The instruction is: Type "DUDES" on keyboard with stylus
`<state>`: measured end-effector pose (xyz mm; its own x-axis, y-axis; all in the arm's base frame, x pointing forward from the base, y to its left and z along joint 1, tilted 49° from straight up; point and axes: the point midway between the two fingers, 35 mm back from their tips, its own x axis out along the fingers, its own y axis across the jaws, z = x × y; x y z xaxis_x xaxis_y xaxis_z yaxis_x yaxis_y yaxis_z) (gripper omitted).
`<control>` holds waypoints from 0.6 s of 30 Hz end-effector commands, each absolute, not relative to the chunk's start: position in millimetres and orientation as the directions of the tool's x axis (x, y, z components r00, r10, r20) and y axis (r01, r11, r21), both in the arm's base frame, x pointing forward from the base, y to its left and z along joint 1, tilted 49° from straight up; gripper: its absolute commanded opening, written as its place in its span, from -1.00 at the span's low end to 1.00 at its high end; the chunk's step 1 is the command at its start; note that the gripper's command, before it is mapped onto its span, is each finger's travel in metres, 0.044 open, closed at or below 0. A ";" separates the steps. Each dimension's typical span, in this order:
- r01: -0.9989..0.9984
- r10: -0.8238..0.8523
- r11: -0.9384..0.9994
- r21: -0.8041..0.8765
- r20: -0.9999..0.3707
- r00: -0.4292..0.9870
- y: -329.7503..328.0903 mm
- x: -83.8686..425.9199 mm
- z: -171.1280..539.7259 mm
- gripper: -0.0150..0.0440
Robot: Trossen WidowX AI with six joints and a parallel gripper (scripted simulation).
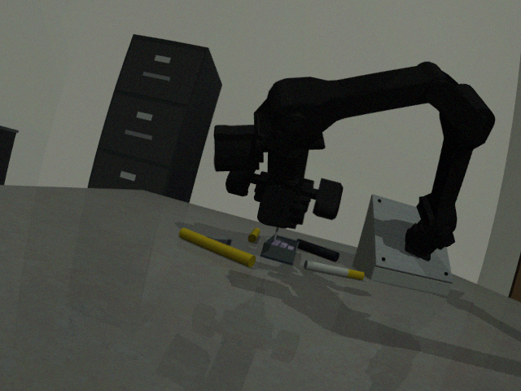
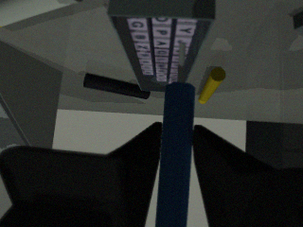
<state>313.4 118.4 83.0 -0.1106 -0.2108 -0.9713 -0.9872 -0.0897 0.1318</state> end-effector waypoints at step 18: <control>-0.989 -0.210 -0.085 0.124 -0.972 -0.104 88.2 320.7 68.9 -0.49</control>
